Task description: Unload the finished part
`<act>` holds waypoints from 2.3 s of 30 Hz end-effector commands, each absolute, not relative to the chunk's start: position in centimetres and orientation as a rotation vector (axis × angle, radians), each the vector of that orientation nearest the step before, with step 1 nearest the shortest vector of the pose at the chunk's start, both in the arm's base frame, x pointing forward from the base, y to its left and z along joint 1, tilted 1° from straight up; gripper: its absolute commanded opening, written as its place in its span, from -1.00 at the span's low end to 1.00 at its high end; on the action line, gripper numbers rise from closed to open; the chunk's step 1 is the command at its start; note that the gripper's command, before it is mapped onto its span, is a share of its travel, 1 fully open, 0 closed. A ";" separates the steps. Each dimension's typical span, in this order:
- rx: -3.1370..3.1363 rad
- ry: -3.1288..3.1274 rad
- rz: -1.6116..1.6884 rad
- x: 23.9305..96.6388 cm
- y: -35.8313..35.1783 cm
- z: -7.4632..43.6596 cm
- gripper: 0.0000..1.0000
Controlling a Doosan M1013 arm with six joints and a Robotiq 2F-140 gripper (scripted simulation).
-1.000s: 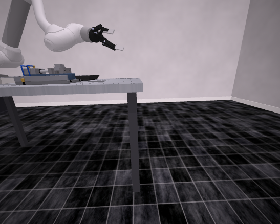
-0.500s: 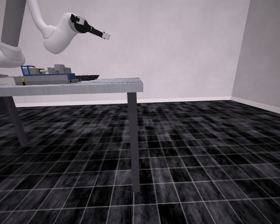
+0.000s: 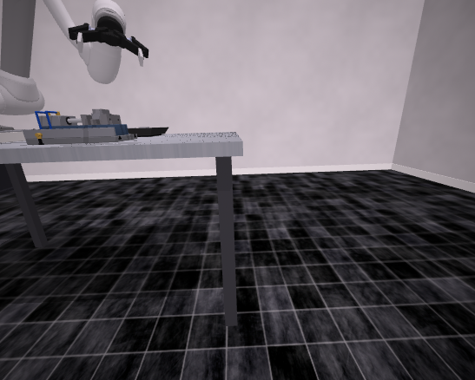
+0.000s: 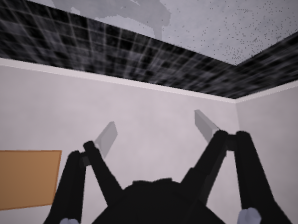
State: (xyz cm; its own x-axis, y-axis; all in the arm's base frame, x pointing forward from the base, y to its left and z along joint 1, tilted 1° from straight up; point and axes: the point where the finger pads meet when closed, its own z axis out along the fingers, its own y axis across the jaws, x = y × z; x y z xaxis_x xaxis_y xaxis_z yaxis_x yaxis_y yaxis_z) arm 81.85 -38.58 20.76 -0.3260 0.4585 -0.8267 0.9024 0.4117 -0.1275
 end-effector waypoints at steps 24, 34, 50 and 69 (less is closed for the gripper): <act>2.034 2.117 -0.338 67.5 -27.8 16.0 1.00; 2.246 2.170 -0.018 66.5 -20.6 17.1 1.00; 2.249 2.171 -0.012 66.5 -20.4 17.2 -1.00; 2.249 2.171 -0.012 66.5 -20.4 17.2 -1.00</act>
State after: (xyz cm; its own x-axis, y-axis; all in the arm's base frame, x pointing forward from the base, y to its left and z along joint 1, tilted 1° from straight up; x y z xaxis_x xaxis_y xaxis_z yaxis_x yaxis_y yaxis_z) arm 66.47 -20.42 17.17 0.0355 0.9992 -0.0164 0.9994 -0.0354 0.0058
